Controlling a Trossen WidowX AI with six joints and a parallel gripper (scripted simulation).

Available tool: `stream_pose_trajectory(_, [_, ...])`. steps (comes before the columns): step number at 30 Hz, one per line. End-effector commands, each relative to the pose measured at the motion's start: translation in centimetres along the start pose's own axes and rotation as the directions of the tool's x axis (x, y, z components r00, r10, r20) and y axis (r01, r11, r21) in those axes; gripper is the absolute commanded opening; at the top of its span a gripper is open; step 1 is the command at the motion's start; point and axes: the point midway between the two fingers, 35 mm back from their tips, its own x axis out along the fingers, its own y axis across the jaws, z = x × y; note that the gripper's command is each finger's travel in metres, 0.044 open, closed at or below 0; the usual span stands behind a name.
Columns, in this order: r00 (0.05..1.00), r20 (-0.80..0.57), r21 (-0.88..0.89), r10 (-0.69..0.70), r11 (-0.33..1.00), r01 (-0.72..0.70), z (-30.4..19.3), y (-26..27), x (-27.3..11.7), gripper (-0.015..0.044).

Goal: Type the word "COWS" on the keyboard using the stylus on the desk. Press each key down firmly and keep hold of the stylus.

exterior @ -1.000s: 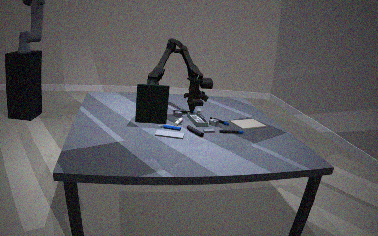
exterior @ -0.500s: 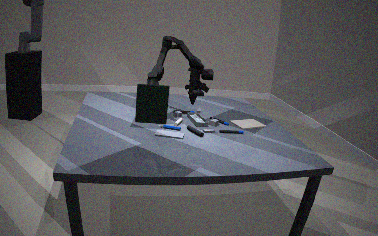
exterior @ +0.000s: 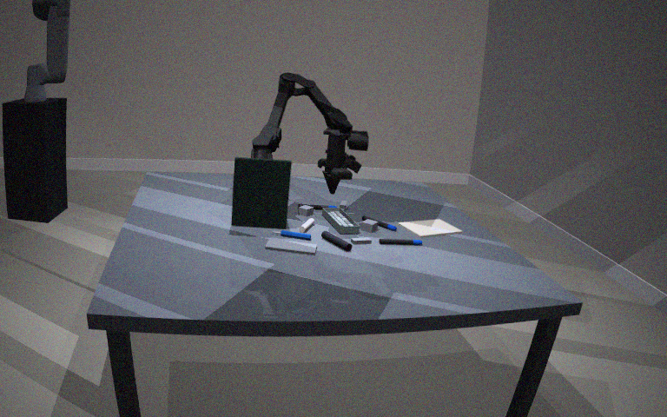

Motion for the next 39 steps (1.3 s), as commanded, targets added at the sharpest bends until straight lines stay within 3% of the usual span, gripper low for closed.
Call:
stream_pose_trajectory(1, [1.0,0.0,0.0,0.0,1.0,0.0,0.0,0.0,0.0,0.0])
stream_pose_trajectory(8, [1.0,0.0,0.0,0.0,1.0,0.0,0.0,0.0,0.0,0.0])
stream_pose_trajectory(14, [0.998,-0.06,0.072,-0.028,0.997,0.033,-0.9,-3.1,0.3,0.015])
stream_pose_trajectory(21, [0.967,-0.253,0.253,-0.015,0.964,0.081,-5.8,-10.5,1.4,0.015])
stream_pose_trajectory(29, [0.883,-0.438,0.424,0.172,0.905,0.034,-14.3,-15.1,2.9,0.015])
stream_pose_trajectory(39, [0.86,-0.461,0.444,0.218,0.896,0.011,-15.9,-15.4,3.5,0.015])
